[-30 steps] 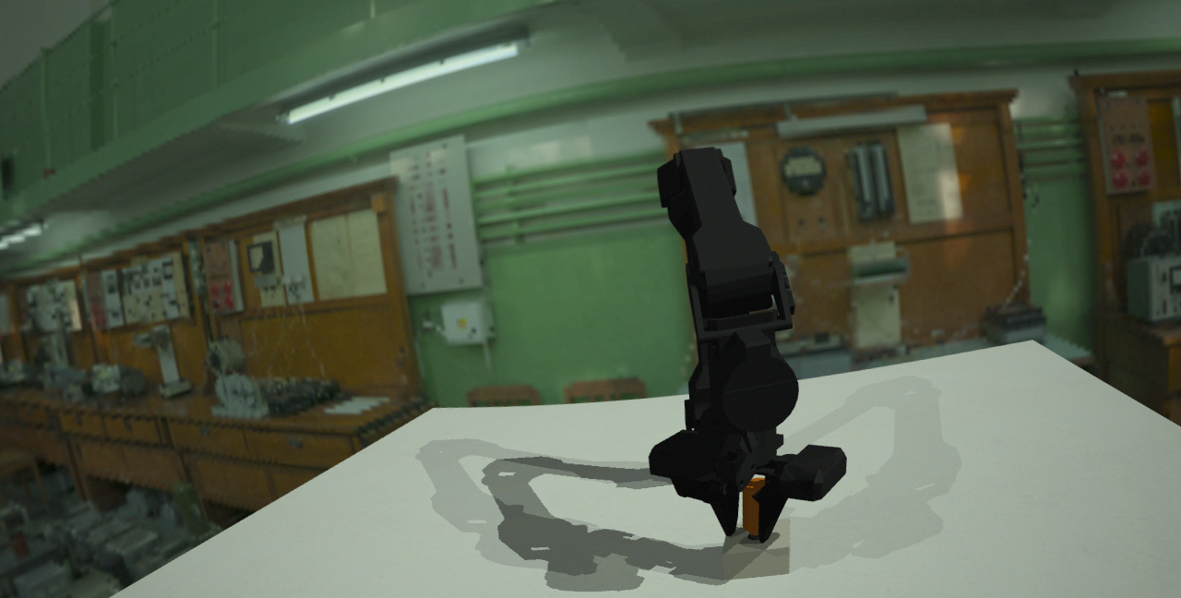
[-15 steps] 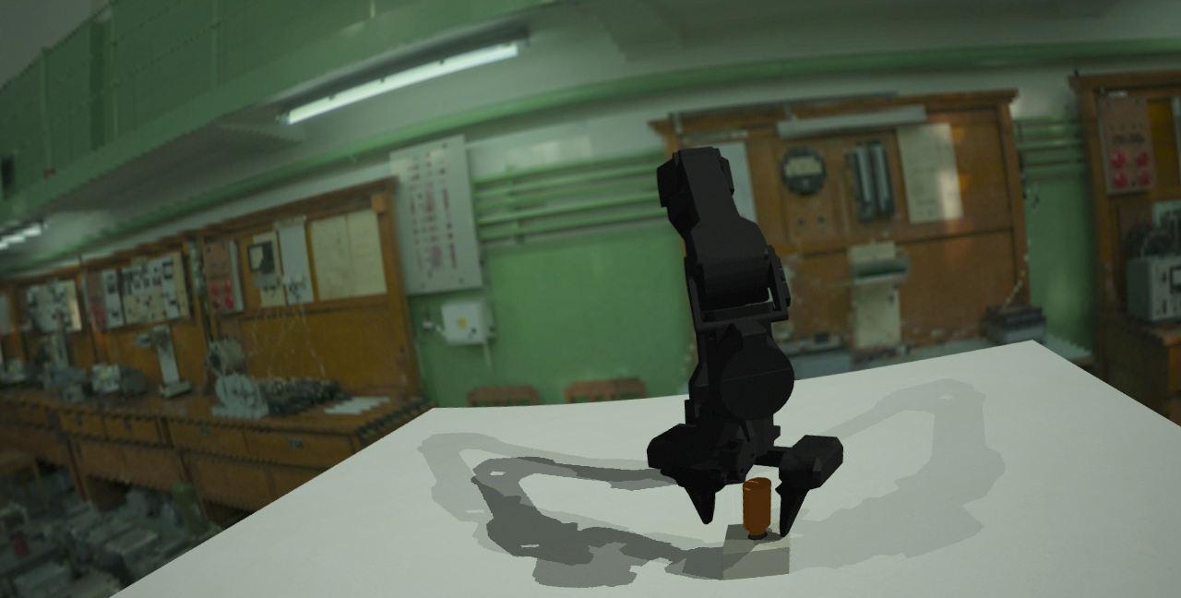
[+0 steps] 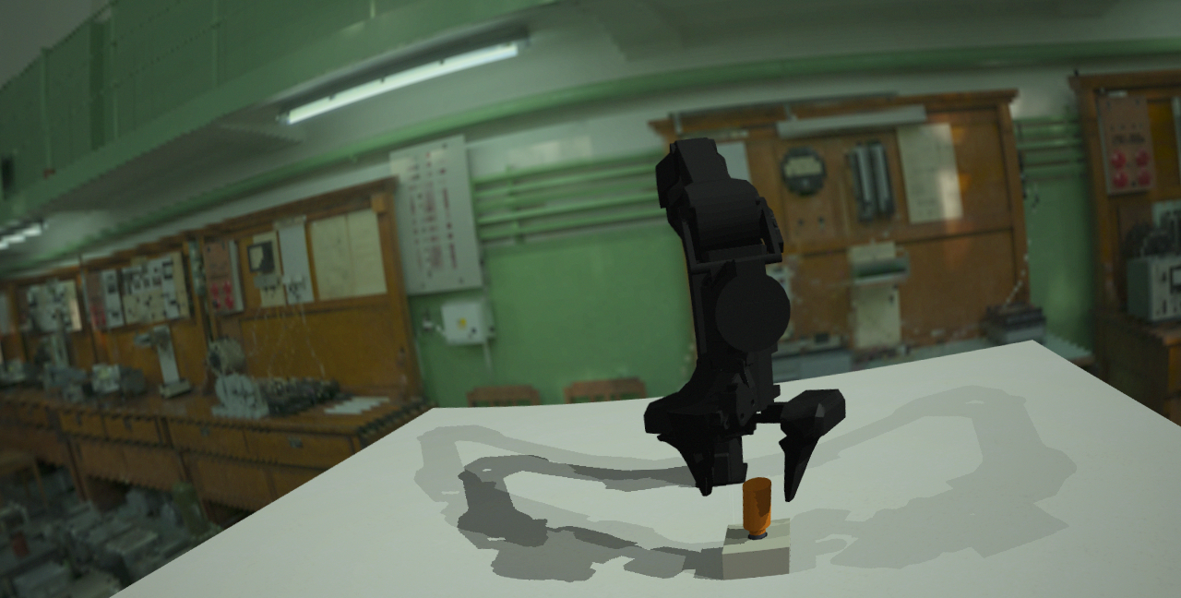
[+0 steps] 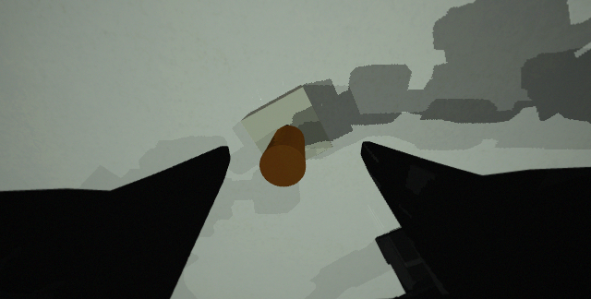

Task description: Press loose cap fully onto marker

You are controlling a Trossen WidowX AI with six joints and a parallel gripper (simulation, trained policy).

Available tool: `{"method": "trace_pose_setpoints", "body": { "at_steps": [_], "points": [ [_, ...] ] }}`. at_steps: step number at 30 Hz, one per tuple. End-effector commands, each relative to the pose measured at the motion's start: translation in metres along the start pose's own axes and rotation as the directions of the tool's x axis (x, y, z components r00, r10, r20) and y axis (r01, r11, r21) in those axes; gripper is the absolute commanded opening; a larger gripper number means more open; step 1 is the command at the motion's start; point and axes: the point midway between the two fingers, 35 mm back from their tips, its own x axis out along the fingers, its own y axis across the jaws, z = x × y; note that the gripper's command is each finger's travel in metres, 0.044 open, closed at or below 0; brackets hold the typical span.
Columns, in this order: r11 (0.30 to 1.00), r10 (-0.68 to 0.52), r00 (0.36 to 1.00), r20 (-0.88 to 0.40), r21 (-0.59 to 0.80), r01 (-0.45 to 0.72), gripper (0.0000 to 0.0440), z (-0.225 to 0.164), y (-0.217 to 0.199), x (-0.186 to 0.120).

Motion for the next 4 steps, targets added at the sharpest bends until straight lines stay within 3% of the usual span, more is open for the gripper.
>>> {"method": "trace_pose_setpoints", "body": {
  "at_steps": [1, 4],
  "points": [
    [1.0, 0.011, 1.0, 0.012, -0.011, -0.011, 0.044, 0.0003, 0.0006, -0.0108],
    [1.0, 0.02, 1.0, 0.019, -0.019, -0.019, 0.044, -0.0002, 0.0005, -0.0167]
  ]
}}
